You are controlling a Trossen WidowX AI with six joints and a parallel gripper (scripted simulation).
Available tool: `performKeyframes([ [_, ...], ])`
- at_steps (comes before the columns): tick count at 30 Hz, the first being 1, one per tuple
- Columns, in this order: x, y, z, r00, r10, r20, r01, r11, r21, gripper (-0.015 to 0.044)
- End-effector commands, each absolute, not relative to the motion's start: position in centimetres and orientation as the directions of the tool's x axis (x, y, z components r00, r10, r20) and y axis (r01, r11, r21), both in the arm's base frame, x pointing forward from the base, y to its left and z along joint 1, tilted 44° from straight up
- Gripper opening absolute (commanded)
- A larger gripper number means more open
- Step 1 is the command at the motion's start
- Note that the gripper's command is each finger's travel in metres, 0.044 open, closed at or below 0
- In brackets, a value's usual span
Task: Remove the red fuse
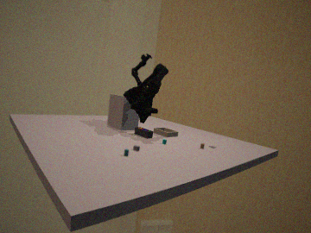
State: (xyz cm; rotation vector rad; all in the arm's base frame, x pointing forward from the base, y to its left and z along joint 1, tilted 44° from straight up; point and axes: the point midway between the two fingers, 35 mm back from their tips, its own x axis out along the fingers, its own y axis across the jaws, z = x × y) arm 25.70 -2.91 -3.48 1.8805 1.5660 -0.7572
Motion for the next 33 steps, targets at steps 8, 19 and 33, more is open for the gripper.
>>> performKeyframes([
  [8, 25.9, -2.2, -4.3, 0.152, 0.668, -0.729, 0.986, -0.157, 0.062, 0.0074],
  [19, 26.2, -1.5, -5.1, 0.152, 0.668, -0.728, 0.986, -0.157, 0.062, 0.0074],
  [33, 26.4, -0.9, -5.7, 0.152, 0.669, -0.728, 0.986, -0.157, 0.062, 0.0074],
])
